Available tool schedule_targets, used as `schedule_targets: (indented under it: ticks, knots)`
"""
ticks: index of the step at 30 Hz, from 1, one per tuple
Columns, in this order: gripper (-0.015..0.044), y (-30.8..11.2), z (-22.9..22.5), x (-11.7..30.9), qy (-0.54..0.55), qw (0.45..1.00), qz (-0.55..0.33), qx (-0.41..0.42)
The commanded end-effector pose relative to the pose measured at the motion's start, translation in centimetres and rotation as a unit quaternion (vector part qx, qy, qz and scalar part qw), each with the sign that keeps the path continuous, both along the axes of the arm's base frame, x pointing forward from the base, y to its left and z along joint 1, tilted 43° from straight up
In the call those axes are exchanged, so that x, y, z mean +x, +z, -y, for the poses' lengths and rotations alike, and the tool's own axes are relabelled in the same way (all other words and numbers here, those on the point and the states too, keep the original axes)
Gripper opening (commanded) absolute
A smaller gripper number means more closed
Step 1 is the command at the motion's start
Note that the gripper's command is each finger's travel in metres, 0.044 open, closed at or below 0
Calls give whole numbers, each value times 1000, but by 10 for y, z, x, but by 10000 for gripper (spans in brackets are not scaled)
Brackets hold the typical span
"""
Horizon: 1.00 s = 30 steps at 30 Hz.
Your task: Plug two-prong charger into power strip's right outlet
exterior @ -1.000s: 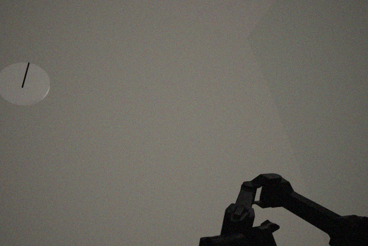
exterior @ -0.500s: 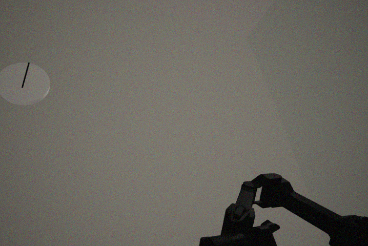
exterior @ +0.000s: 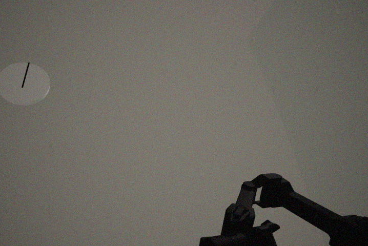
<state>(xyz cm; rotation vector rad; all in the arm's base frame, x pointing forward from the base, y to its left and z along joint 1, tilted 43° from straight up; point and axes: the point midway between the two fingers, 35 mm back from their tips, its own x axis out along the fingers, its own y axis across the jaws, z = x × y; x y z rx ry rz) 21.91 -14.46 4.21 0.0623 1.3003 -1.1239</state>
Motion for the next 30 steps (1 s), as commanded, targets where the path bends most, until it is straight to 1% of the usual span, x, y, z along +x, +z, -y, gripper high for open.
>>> schedule_targets:
  ticks: [1, 4, 5, 14, 30]
  knots:
    - [0, 4, 5, 5, -1, 1000, 11, -13]
    - [0, 4, 5, 5, -1, 1000, 11, -13]
    - [0, 0, 0, 0, 0, 1000, 0, 0]
    - [0, 0, 0, 0, 0, 1000, 0, 0]
    - [420, 0, 0, 0, 0, 1000, 0, 0]
